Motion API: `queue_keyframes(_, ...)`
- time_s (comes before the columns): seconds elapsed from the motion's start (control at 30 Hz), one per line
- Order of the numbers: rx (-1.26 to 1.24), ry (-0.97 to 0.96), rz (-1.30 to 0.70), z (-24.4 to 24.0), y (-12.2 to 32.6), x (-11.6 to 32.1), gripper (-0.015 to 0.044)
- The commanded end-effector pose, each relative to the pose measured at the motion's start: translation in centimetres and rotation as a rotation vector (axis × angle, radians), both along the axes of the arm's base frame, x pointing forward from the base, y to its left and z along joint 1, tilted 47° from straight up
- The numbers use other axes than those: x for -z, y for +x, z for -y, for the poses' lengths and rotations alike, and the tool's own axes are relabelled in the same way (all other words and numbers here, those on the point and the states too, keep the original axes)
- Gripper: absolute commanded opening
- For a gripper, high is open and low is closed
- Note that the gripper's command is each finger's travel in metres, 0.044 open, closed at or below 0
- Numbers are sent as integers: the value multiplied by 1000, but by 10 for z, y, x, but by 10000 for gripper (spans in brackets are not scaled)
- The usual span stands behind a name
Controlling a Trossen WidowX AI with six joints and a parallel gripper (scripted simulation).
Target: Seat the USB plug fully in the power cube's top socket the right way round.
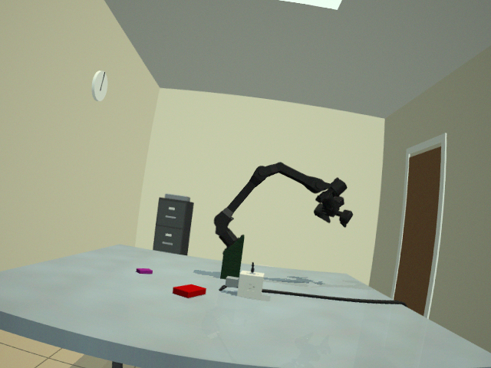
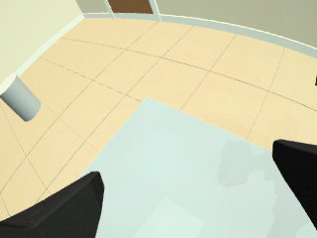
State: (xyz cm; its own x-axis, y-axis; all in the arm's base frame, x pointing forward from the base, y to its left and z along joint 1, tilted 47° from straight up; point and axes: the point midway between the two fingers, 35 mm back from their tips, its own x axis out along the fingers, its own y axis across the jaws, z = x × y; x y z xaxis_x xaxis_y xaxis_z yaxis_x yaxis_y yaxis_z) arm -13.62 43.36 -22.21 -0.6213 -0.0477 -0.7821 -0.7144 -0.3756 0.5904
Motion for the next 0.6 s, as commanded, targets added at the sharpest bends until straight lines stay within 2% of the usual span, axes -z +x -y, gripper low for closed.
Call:
queue_keyframes(0.0, 388, -246, 167, 4, 74, -6, 440)
queue_keyframes(0.27, 1002, -562, 386, 31, 181, -25, 440)
queue_keyframes(0.57, 1726, -856, 610, 95, 287, -55, 440)
